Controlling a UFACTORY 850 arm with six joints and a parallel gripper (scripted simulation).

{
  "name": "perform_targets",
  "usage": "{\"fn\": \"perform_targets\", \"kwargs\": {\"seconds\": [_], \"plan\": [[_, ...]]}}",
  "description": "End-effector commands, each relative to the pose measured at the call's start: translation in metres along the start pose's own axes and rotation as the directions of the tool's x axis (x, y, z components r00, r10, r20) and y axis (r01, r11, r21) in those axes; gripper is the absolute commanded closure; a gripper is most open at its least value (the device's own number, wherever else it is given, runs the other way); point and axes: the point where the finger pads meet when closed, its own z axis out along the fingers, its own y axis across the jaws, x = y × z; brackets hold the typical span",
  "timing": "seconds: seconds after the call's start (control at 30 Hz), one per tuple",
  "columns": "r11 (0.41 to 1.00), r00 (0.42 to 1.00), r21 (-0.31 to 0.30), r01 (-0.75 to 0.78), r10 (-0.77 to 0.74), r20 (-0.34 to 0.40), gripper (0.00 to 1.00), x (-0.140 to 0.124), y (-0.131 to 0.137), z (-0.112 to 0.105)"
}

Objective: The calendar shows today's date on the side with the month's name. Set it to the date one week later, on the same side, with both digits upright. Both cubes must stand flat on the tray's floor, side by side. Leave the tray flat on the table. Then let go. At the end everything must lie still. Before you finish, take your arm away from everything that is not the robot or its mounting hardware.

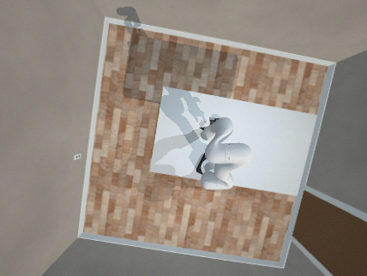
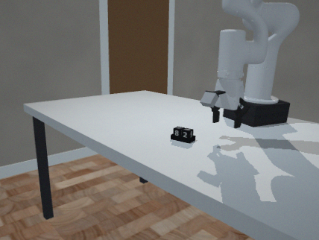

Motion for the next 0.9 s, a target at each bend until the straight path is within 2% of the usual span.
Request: {"fn": "perform_targets", "kwargs": {"seconds": [0.0,0.27,0.57,0.87], "plan": [[1.0,1.0,0.002,-0.007,0.007,0.001,0.0,0.001,0.0,-0.001],[0.985,0.985,0.002,-0.173,0.173,0.001,0.0,0.007,-0.001,-0.001],[0.985,0.985,0.002,-0.173,0.173,0.001,0.0,0.024,-0.002,-0.001],[0.984,0.984,0.002,-0.18,0.18,0.001,0.0,0.026,-0.002,-0.001]]}}
